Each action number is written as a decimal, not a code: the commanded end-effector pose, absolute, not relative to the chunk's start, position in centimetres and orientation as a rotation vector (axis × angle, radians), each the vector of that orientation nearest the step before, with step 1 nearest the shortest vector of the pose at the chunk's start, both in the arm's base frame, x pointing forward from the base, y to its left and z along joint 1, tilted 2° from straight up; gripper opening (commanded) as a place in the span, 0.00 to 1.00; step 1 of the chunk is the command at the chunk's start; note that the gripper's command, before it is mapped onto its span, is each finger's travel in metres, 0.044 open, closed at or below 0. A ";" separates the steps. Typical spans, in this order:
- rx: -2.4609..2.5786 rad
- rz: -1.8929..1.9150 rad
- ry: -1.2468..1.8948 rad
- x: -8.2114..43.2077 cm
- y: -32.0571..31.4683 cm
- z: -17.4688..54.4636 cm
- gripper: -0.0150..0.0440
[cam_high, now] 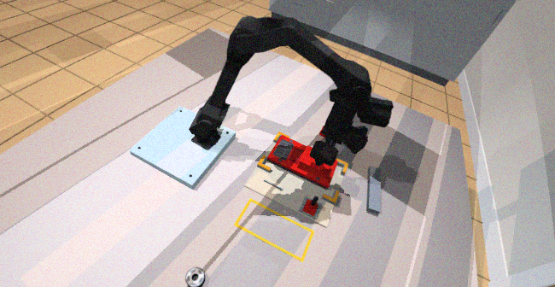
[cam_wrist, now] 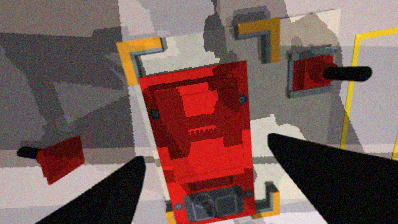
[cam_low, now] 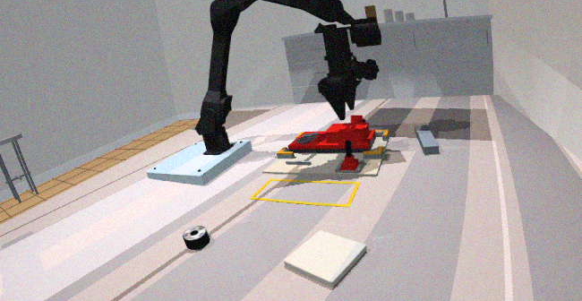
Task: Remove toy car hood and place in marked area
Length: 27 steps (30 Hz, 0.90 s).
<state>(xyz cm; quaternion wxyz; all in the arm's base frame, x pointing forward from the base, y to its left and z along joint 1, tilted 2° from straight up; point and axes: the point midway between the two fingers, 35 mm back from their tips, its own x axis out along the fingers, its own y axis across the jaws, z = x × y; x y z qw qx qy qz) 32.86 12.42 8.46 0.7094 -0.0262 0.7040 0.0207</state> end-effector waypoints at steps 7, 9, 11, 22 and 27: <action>-0.068 0.046 1.568 32.7 12.3 7.6 1.00; -0.068 0.046 1.568 32.7 12.3 7.4 1.00; -0.068 0.046 1.568 32.7 12.3 7.3 1.00; -0.068 0.046 1.568 32.6 12.3 6.5 1.00; -0.068 0.046 1.568 32.6 12.3 6.2 1.00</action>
